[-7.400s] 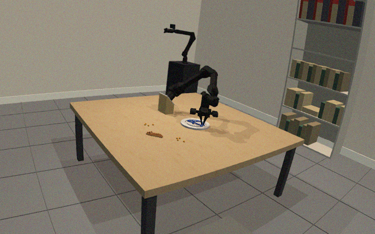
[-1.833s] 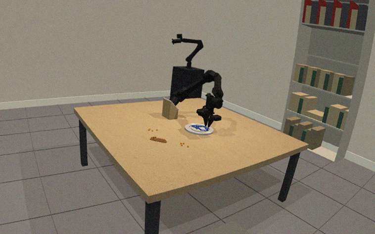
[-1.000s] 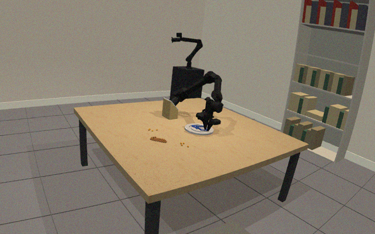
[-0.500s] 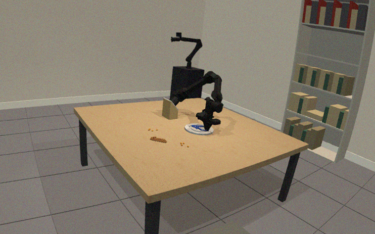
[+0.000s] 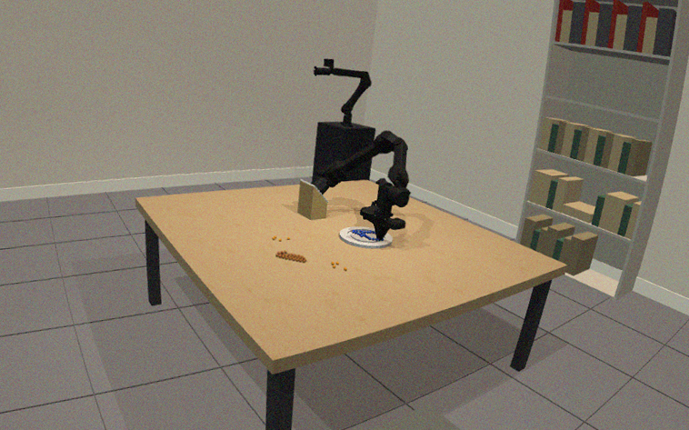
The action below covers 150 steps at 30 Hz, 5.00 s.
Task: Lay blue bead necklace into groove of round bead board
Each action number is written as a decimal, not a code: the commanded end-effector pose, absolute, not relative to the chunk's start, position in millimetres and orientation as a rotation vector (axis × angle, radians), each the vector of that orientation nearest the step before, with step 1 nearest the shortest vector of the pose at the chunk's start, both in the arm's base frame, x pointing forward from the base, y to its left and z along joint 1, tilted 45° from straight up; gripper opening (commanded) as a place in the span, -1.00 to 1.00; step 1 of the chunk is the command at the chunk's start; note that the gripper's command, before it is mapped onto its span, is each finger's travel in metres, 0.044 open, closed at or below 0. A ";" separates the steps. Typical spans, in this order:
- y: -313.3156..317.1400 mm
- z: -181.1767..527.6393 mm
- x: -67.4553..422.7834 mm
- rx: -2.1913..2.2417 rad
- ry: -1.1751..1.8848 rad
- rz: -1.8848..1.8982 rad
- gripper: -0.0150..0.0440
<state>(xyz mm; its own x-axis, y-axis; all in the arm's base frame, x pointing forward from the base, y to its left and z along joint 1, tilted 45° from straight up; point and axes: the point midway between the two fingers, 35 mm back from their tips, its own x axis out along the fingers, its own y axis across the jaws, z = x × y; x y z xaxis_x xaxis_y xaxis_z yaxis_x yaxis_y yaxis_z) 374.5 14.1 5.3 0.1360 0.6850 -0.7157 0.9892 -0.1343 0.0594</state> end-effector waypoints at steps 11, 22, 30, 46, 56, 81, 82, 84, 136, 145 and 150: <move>14.0 5.6 374.8 1.883 1.603 -0.738 -0.49; 4.9 14.7 371.9 1.887 1.606 -0.742 -0.49; 3.4 13.3 372.4 1.887 1.606 -0.742 -0.49; -4.5 1.3 376.4 1.887 1.605 -0.742 -0.49; 3.6 -6.8 377.9 1.887 1.605 -0.741 -0.49; 3.6 -6.8 377.9 1.887 1.605 -0.741 -0.49; 3.6 -6.8 377.9 1.887 1.605 -0.741 -0.49; 3.6 -6.8 377.9 1.887 1.605 -0.741 -0.49; 3.6 -6.8 377.9 1.887 1.605 -0.741 -0.49; 3.6 -6.8 377.9 1.887 1.605 -0.741 -0.49; 3.6 -6.8 377.9 1.887 1.605 -0.741 -0.49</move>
